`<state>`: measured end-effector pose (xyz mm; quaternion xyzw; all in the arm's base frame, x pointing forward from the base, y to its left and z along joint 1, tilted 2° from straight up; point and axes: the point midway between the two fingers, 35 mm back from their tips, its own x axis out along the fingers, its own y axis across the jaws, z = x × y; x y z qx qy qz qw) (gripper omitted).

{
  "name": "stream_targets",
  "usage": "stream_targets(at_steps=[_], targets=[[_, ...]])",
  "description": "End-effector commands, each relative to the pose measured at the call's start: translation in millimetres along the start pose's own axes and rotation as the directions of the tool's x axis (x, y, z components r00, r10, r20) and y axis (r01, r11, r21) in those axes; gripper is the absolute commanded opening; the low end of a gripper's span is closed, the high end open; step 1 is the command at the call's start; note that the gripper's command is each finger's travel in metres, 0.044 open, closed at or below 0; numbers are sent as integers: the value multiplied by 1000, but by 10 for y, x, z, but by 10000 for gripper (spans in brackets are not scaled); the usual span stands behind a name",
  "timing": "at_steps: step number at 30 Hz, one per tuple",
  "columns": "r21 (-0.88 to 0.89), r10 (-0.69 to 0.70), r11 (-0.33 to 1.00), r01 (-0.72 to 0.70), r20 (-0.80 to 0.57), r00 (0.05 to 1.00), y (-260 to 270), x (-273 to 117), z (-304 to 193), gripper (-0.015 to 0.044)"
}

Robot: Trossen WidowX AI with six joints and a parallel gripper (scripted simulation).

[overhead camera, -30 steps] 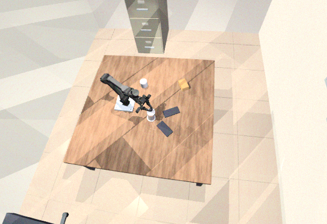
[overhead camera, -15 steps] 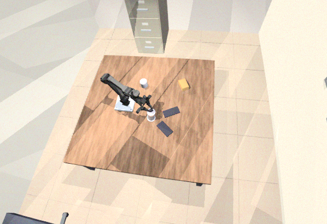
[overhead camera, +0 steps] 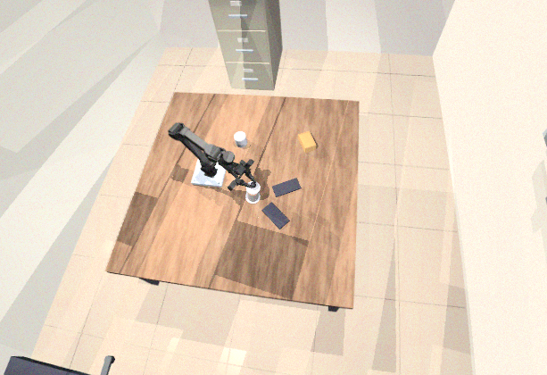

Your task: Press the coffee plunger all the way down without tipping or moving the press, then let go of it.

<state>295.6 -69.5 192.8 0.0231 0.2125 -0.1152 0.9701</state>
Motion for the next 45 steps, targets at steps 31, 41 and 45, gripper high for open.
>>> stream_targets(at_steps=[31,41,45], targets=[[-6,0,1000,-1,-33,999,-1,72,-49,125],[0,0,1000,0,-17,1000,-1,53,-10,125],[0,0,1000,0,-17,1000,-1,53,-10,204]])
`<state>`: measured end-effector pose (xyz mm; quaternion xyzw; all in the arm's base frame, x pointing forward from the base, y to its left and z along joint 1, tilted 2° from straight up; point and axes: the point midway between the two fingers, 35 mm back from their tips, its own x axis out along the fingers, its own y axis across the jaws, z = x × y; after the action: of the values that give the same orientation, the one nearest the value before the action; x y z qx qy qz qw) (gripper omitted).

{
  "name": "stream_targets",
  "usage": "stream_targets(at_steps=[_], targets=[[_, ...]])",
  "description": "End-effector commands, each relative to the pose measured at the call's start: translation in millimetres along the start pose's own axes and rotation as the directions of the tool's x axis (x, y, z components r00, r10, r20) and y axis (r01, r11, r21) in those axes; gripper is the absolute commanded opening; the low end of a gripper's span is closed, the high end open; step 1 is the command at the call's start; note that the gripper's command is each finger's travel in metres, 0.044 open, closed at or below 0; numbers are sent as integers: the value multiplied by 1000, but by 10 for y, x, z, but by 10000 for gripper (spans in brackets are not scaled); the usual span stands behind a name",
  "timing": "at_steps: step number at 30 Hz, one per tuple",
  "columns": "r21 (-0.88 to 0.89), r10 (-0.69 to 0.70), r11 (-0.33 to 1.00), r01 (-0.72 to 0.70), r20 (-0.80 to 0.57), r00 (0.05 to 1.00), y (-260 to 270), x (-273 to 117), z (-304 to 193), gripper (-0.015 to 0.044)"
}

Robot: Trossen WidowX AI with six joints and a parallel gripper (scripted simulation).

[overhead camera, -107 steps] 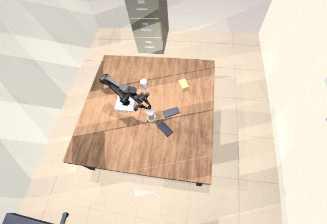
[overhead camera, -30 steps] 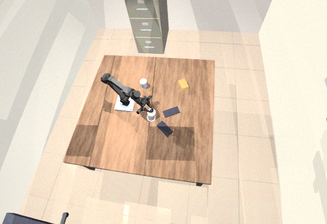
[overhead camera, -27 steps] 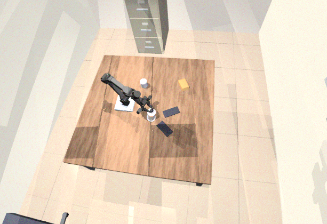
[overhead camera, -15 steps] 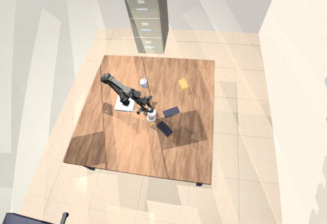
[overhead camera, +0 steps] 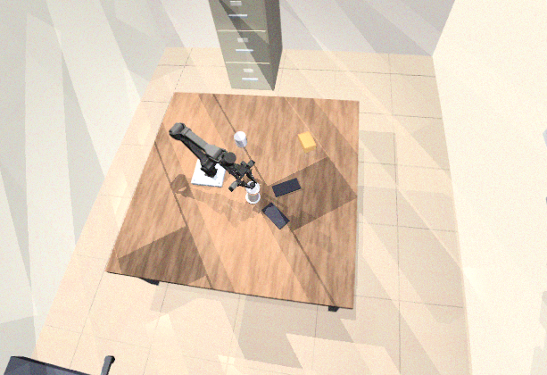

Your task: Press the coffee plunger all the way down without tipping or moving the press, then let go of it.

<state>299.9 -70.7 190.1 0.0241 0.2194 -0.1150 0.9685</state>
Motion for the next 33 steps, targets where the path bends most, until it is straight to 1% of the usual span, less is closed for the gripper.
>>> stream_targets(at_steps=[1,9,13,15,22,33], targets=[[0,0,1000,0,-2,1000,0,0,-5,230],[0,0,1000,0,-2,1000,0,0,-5,440],[0,0,1000,0,-3,1000,1,-14,12,440],[-1,0,1000,0,-5,1000,4,-87,92,440],[-5,-1,1000,1,-21,1000,15,-681,503,440],[-6,-1,1000,1,-22,1000,15,-678,481,440]])
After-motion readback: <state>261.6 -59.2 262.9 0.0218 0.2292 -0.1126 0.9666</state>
